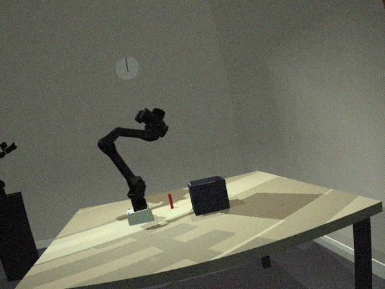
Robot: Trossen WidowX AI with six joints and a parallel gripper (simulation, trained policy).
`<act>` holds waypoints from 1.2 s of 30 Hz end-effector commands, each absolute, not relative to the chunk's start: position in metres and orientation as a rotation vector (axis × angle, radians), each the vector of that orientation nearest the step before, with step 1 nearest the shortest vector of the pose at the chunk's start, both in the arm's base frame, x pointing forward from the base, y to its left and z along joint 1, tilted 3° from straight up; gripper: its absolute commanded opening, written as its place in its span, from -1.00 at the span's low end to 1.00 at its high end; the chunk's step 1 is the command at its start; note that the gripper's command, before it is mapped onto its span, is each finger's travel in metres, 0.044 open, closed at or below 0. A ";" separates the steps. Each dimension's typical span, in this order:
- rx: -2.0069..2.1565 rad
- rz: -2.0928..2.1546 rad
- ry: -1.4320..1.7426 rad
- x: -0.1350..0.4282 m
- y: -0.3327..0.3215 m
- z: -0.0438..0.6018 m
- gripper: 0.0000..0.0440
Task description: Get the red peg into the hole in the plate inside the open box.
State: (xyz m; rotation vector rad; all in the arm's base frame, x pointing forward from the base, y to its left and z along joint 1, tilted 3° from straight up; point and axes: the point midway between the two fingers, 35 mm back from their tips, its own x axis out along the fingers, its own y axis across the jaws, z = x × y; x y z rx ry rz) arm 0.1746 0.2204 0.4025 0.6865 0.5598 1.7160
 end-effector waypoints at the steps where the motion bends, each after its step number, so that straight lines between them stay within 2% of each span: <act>1: 0.710 1.694 0.567 0.180 0.220 0.403 0.91; 3: 0.769 1.645 0.595 0.190 0.221 0.406 1.00; 17: 1.078 1.231 0.631 0.250 0.193 0.435 1.00; 36: 1.145 0.765 0.540 0.280 0.124 0.427 1.00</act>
